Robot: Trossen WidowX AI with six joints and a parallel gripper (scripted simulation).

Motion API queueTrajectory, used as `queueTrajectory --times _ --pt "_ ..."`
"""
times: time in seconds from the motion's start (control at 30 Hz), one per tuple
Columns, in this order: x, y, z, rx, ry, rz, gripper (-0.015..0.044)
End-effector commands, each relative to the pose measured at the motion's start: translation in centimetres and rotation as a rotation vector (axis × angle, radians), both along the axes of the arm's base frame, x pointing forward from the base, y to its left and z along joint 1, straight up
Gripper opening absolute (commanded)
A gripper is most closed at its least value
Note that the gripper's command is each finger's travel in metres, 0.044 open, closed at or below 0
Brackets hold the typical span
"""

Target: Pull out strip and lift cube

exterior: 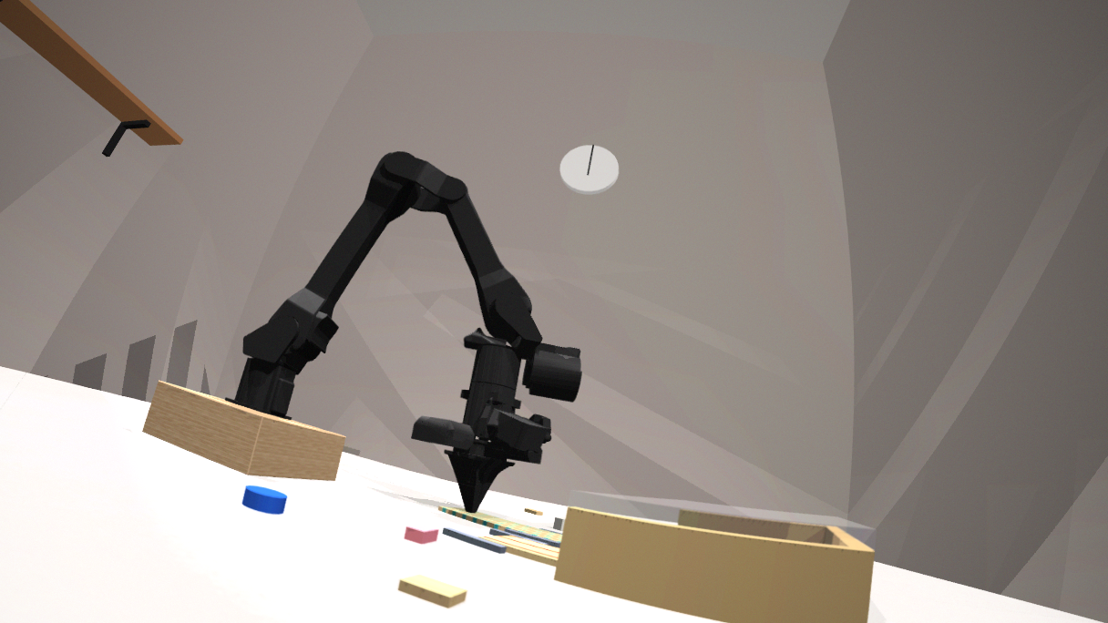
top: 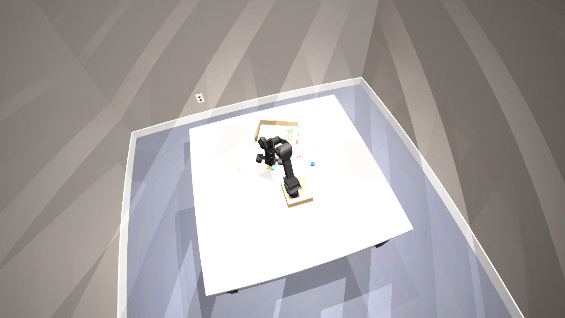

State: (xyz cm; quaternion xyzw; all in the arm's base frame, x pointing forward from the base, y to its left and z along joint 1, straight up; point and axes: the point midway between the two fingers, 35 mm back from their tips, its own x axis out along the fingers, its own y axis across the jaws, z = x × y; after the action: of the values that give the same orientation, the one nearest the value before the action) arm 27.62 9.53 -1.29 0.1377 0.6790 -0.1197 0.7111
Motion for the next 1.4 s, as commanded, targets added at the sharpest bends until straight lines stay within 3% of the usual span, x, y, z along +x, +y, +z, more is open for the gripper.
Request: queueTrajectory --times 0.0,0.8,0.97,1.07,1.37 --pt "-1.2 0.1 -0.5 -0.006 0.025 0.0 0.0" --pt "-4.4 1.2 -0.6 -0.005 0.028 0.0 0.0" --pt "-3.5 1.4 3.8 -0.004 0.025 0.0 0.0" --pt "-3.5 1.4 4.0 -0.004 0.026 0.0 0.0" --pt "0.5 -0.1 4.4 -0.004 0.024 -0.053 0.0236"
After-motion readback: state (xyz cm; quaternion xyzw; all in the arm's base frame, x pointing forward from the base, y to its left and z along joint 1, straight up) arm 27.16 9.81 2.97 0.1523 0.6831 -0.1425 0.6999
